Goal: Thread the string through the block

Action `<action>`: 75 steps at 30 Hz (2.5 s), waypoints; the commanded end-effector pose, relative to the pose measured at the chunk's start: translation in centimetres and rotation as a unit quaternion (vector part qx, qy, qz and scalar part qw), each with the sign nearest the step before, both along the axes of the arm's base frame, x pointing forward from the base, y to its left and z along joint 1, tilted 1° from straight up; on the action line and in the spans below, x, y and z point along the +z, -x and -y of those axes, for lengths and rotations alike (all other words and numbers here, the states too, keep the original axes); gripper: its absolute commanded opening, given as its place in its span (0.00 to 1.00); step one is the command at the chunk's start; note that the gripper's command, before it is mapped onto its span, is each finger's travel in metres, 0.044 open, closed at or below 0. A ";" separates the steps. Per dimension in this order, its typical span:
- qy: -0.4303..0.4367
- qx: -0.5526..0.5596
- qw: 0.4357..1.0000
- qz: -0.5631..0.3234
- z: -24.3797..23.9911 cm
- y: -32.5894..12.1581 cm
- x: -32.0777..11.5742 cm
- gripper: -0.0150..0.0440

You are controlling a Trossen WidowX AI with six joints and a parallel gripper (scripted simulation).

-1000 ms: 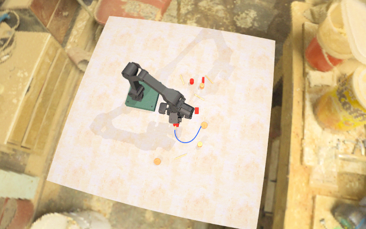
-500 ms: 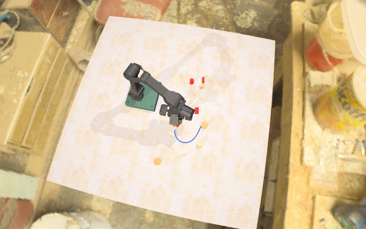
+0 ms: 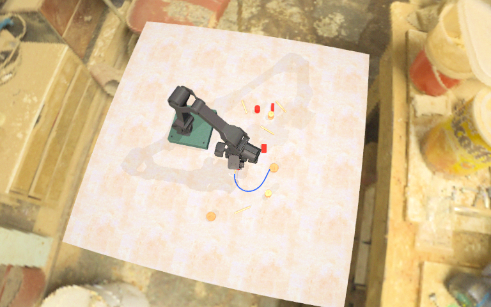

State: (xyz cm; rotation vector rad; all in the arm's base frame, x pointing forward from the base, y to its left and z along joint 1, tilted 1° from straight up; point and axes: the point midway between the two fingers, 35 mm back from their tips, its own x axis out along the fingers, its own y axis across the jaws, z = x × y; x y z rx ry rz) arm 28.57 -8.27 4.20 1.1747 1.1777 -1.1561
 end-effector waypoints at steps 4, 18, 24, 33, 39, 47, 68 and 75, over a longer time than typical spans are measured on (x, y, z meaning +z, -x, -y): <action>-0.003 -0.001 1.000 -0.002 -0.1 0.1 -1.4 0.46; -0.001 -0.001 1.000 -0.002 0.0 0.2 -2.3 0.41; -0.001 -0.001 1.000 -0.002 0.0 0.2 -2.3 0.25; 0.017 -0.002 1.000 -0.003 -0.2 0.2 -2.4 0.25; 0.051 -0.004 0.999 -0.002 -0.4 0.1 -2.6 0.25; 0.051 -0.004 0.999 -0.005 -0.6 0.1 -2.6 0.25; 0.050 -0.003 0.999 -0.008 -3.4 0.3 -2.5 0.25; 0.050 -0.003 0.999 -0.009 -4.4 0.3 -2.5 0.25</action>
